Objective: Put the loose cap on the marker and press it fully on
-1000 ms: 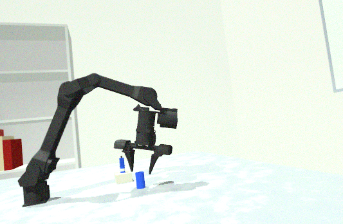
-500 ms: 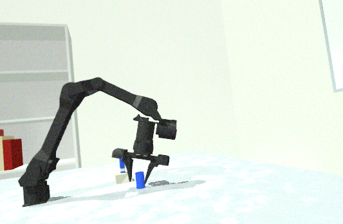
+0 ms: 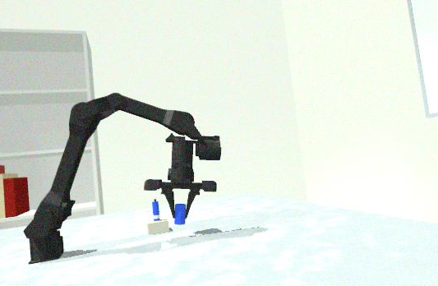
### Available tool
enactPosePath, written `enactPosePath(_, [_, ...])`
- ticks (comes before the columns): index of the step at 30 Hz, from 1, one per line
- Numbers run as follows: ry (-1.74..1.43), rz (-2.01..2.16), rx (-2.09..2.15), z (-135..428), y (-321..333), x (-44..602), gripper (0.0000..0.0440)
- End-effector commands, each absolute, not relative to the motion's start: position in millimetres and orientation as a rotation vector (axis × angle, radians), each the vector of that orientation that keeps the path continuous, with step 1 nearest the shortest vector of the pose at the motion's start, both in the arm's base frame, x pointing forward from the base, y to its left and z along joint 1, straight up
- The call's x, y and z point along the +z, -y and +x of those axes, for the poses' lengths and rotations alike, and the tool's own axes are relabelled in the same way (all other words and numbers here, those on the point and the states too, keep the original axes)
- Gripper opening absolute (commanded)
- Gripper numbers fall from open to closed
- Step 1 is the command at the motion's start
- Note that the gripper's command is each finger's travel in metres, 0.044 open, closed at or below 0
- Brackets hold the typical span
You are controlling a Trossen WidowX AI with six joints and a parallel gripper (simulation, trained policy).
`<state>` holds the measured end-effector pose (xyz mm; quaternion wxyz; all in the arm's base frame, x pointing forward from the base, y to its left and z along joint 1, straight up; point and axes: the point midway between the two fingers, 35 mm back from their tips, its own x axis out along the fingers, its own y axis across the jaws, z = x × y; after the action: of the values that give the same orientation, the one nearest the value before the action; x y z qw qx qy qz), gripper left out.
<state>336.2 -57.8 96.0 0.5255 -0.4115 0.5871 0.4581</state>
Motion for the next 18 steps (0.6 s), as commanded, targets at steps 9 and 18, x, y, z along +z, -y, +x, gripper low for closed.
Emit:
enactPosePath(9, [-1.328,-1.072,1.116,337,20,137,0.0109])
enactPosePath(18, [-1.304,-1.094,1.168,323,-19,156,0.0095])
